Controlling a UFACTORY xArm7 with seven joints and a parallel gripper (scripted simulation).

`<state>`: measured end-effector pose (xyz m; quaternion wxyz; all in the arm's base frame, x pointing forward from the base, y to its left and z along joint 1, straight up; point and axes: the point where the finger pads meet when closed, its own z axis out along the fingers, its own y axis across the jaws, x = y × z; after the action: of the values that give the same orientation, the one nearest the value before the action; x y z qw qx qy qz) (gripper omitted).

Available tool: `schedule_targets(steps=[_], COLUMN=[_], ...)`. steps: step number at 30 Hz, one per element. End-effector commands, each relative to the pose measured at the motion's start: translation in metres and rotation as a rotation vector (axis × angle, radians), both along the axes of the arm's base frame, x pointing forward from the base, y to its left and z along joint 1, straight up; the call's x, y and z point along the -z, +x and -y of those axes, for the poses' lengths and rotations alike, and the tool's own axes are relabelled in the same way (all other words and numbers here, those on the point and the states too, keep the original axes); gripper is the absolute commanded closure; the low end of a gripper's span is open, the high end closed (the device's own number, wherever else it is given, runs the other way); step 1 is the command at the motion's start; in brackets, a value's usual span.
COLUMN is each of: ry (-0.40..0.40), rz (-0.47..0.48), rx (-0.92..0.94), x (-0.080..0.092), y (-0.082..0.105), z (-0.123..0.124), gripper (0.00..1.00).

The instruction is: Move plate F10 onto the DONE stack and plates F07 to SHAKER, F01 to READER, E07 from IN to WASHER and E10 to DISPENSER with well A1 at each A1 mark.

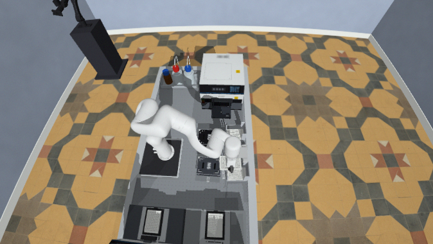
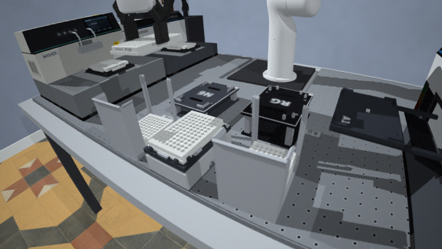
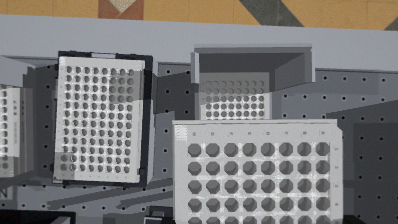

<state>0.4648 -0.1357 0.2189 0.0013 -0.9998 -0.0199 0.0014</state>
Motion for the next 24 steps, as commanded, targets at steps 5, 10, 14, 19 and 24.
schedule_targets(steps=[5,10,14,19,24], ry=[-0.001,-0.001,-0.001,-0.001,-0.001], rz=[0.003,0.003,0.003,0.003,0.003], rx=[-0.002,-0.002,-0.002,-0.002,-0.002], x=[-0.002,-0.002,-0.002,-0.002,-0.002], y=[0.029,0.039,0.052,0.053,0.053], z=[0.008,0.011,0.015,0.015,0.015], gripper=[1.0,1.0,1.0,1.0,1.0])
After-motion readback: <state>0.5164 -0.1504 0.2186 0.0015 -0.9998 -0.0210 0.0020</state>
